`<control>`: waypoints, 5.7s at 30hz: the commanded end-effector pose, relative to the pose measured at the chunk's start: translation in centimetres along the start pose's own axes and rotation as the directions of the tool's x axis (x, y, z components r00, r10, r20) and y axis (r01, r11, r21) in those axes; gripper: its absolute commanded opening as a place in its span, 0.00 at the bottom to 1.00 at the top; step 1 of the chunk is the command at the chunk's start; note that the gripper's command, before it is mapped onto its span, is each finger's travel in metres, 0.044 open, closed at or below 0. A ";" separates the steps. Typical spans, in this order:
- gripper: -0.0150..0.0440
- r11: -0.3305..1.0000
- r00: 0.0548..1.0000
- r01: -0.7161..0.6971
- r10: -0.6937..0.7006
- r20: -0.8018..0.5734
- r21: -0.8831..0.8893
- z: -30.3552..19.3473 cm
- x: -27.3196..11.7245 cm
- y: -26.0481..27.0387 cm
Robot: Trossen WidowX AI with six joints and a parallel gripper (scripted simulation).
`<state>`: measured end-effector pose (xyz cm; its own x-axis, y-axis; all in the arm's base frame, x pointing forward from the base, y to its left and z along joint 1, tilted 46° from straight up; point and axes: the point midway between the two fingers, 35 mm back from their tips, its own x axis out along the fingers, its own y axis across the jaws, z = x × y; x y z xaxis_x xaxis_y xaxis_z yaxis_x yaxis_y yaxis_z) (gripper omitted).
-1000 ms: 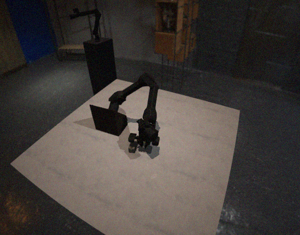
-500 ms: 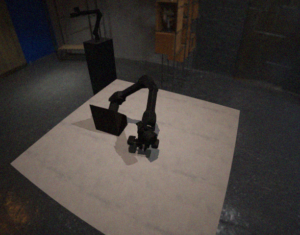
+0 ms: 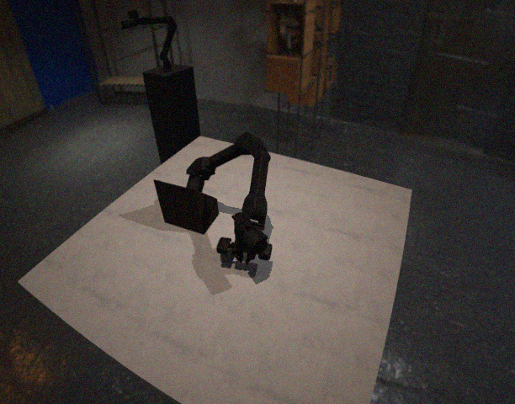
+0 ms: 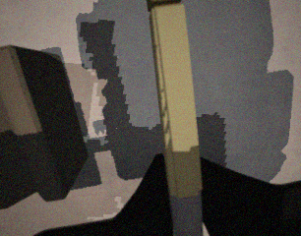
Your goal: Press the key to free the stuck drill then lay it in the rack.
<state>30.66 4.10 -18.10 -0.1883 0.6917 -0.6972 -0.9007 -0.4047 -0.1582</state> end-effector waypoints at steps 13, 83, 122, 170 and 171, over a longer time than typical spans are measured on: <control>0.25 1.000 1.000 0.000 0.000 -0.004 -0.008 0.0 -0.9 0.0; 0.25 1.000 1.000 0.000 0.000 -0.006 -0.008 0.4 -4.3 0.2; 0.25 1.000 1.000 -0.002 0.002 -0.008 -0.007 -1.1 -4.6 5.3; 0.25 1.000 1.000 -0.002 0.002 -0.007 -0.006 -1.4 -0.7 7.6; 0.25 1.000 1.000 -0.002 0.002 -0.007 -0.006 -1.4 -0.6 7.6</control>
<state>24.68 -0.61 -19.53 -0.1879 0.6821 -0.7067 -0.8938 -0.4171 -0.1649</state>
